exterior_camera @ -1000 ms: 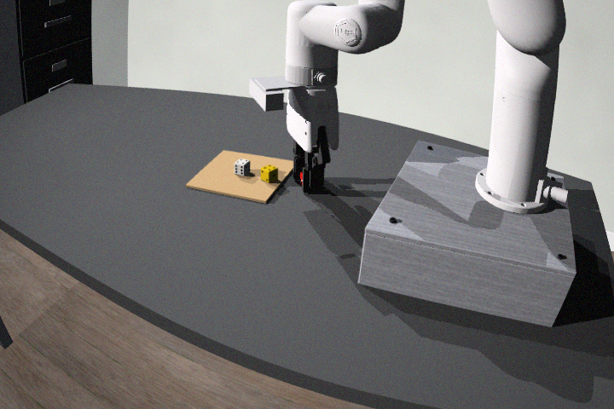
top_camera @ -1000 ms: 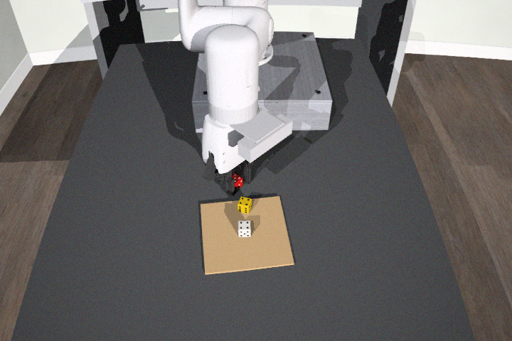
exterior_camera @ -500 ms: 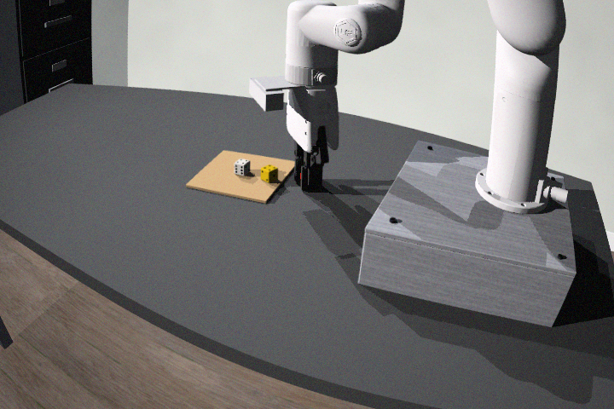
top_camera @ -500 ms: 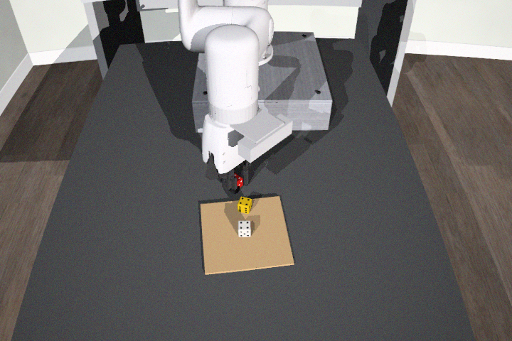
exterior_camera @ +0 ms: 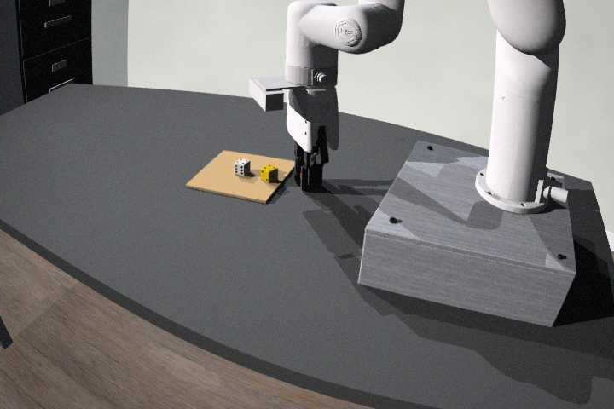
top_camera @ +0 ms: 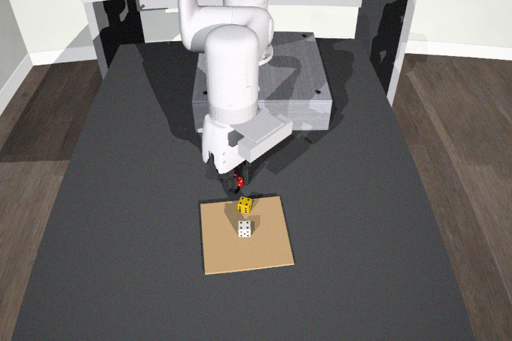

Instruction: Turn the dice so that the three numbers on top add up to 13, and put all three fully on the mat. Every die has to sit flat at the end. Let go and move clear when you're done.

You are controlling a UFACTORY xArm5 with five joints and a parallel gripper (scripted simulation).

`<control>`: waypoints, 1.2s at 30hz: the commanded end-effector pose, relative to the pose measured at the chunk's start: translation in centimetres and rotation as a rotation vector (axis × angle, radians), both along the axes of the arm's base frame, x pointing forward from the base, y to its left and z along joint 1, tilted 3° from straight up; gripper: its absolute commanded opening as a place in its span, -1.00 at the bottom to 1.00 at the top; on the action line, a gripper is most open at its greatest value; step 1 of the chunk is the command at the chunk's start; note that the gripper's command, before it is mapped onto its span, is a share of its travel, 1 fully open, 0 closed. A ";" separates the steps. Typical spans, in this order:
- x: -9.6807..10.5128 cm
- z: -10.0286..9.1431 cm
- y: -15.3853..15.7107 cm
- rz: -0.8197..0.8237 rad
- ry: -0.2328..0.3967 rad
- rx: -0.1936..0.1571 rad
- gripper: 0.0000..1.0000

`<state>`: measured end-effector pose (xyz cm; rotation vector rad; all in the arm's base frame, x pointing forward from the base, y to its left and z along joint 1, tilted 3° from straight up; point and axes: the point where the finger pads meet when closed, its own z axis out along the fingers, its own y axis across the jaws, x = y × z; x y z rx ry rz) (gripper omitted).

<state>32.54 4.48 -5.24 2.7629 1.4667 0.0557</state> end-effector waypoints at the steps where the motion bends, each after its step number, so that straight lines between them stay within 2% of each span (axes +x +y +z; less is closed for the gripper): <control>1: 0.1 0.1 0.0 0.000 -0.002 0.000 -0.69; 19: 0.1 0.4 0.0 0.000 -0.002 0.000 -0.69; 23: 0.0 2.1 0.0 0.000 -0.002 0.000 -0.69; 32: -0.2 8.4 -0.2 0.000 -0.002 0.000 -0.69; 34: -0.3 9.4 -0.2 0.000 -0.002 0.000 -0.69; 36: -0.3 9.4 -0.2 0.000 -0.002 0.000 -0.69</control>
